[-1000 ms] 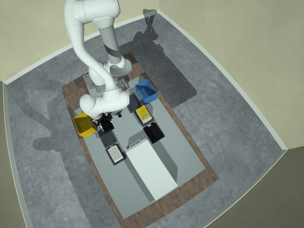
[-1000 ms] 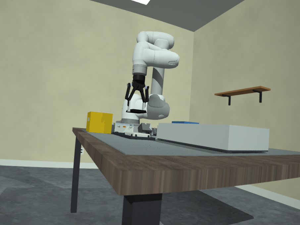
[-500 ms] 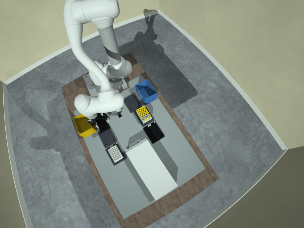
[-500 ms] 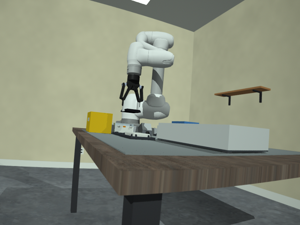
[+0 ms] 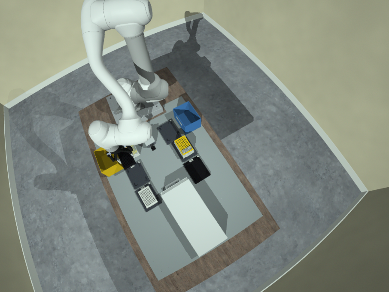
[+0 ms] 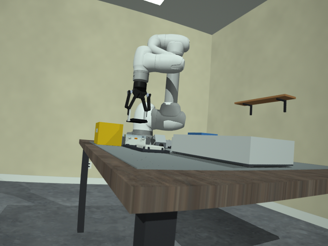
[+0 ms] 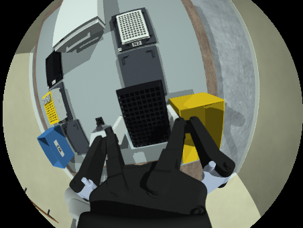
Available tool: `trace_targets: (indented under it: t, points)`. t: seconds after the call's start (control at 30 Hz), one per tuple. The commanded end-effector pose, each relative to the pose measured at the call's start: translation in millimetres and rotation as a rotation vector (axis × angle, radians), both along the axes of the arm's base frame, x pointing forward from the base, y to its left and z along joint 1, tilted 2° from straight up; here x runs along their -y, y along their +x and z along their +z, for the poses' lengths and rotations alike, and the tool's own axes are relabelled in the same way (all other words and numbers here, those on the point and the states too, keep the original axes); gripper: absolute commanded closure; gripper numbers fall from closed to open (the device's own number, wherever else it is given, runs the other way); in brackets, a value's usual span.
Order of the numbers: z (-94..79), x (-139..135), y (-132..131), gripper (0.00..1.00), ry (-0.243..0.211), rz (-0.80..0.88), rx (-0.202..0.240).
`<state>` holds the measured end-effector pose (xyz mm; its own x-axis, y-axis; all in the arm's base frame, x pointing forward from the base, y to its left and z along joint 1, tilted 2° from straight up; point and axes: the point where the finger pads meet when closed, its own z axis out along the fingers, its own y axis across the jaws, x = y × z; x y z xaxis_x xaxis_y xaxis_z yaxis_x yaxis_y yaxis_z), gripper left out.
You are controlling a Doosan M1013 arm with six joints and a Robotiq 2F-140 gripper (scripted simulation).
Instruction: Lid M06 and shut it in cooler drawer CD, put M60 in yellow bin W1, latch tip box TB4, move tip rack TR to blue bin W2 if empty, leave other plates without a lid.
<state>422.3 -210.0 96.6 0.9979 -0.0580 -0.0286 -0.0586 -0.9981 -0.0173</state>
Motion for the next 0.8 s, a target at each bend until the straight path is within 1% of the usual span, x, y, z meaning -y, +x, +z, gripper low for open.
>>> trace_targets:
  t: [0.0, 0.77]
  points:
    - [0.1, 9.3, -7.3, 1.0, 0.0, 0.0, 0.0]
    - [0.2, 53.2, -42.1, 1.0, 0.0, 0.0, 0.0]
